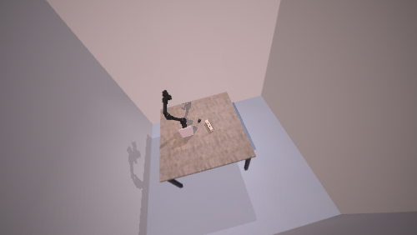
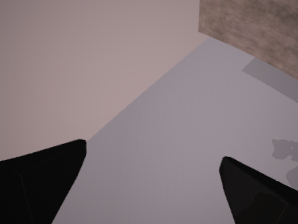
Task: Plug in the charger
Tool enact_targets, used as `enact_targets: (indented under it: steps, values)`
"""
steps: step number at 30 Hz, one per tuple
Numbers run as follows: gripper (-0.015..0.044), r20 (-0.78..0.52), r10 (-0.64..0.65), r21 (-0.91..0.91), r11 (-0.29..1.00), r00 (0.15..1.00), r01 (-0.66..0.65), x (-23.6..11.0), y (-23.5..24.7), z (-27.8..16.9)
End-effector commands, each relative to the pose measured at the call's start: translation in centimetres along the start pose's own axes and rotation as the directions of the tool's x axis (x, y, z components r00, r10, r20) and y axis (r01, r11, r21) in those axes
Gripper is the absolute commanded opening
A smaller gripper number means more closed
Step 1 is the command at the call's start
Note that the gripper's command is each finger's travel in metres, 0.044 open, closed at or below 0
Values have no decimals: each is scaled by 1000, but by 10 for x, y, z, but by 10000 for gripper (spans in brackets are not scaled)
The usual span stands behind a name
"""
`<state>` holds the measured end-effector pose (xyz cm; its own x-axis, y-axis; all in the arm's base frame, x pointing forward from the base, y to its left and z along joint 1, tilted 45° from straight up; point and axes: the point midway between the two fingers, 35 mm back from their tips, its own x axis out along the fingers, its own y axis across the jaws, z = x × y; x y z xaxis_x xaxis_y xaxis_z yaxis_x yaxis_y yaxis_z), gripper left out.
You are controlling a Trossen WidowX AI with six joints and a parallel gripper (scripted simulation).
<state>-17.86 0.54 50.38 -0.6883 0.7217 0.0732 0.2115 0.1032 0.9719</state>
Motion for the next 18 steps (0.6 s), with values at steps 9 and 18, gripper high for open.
enact_targets:
  steps: [9, 18]
  values:
    - [440, 105, 13, -68, 998, 994, -6, 11, 11, 52]
    - [440, 242, -2, -57, 998, 970, 16, 16, 14, 129]
